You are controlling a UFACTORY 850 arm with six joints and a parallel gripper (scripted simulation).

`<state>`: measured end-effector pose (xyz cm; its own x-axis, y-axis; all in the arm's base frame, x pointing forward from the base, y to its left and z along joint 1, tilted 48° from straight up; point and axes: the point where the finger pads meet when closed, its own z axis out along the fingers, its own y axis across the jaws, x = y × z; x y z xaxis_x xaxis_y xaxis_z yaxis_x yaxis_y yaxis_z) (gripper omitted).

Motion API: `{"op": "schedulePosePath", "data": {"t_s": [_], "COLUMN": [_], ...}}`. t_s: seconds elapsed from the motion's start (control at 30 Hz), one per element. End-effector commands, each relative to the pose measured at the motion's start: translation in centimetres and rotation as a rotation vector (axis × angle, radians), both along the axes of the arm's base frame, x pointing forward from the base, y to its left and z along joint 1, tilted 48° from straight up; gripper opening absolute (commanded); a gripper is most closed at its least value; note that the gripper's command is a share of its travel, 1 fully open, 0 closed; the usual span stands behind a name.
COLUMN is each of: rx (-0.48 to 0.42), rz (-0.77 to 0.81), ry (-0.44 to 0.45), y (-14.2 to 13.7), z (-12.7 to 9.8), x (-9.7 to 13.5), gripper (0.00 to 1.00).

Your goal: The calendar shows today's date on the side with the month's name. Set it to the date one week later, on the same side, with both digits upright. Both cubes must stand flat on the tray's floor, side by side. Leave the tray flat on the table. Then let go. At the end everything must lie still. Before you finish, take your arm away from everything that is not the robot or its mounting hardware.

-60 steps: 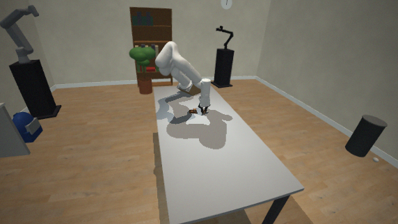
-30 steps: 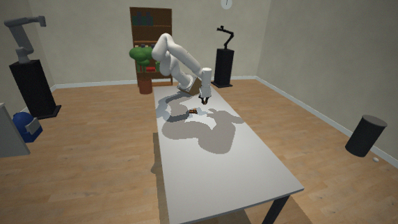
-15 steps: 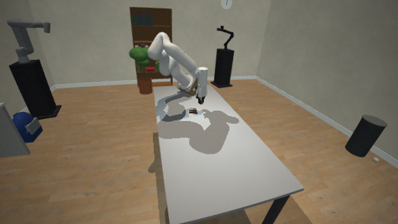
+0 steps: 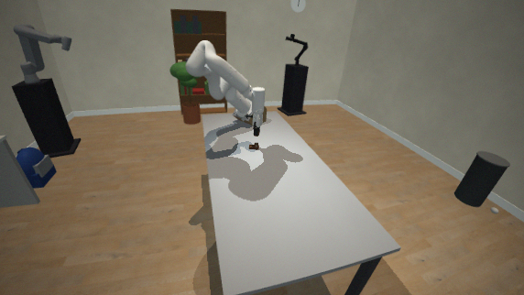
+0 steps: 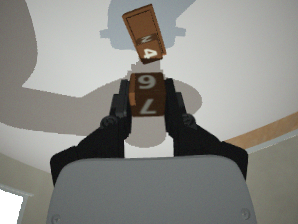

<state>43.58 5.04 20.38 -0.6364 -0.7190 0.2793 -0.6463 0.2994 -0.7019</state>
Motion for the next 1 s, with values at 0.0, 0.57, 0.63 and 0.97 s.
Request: {"op": "schedulePosePath", "data": {"t_s": [0.0,0.57,0.63,0.97], "rx": [-0.046,-0.121,-0.121,-0.121], "rz": [0.078,0.196,0.196,0.196], "ry": [0.088,0.201,0.201,0.201], "y": [-0.8,-2.2,-2.2,-2.7], "z": [0.7,1.5,1.5,1.0], "x": [-0.6,-1.7,-1.7,-1.4], "gripper": [0.27,0.27,0.27,0.27]}}
